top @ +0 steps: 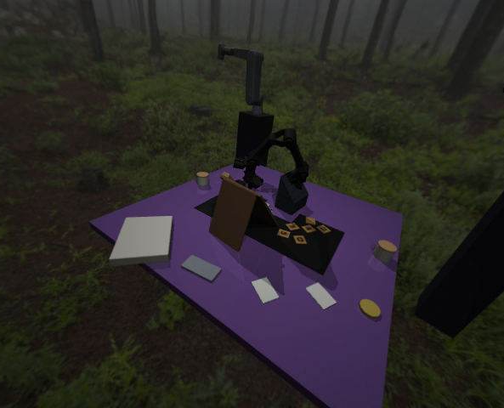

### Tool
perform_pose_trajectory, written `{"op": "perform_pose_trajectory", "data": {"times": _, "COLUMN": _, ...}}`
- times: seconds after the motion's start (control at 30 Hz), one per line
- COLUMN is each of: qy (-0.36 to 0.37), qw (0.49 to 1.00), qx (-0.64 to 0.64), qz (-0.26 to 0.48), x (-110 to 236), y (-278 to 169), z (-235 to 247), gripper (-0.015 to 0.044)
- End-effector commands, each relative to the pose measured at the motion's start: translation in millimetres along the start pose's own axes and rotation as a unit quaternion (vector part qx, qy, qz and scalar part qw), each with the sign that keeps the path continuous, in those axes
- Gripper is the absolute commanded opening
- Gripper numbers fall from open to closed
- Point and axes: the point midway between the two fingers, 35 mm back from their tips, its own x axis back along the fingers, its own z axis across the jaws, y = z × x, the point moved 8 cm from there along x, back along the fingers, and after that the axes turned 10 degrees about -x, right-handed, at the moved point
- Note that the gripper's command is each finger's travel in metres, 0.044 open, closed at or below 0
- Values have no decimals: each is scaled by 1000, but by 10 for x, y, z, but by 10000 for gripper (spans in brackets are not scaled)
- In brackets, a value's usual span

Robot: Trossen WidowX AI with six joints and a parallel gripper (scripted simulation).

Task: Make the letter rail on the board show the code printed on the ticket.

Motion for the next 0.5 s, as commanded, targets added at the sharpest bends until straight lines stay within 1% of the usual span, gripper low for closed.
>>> {"op": "perform_pose_trajectory", "data": {"times": 0.0, "qy": -14, "qw": 999, "qx": -27, "qz": 22, "x": 126, "y": 58, "z": -100, "gripper": 0}}
{"op": "perform_pose_trajectory", "data": {"times": 0.47, "qy": -92, "qw": 981, "qx": -150, "qz": 79, "x": 586, "y": 371, "z": -443, "gripper": 0}}
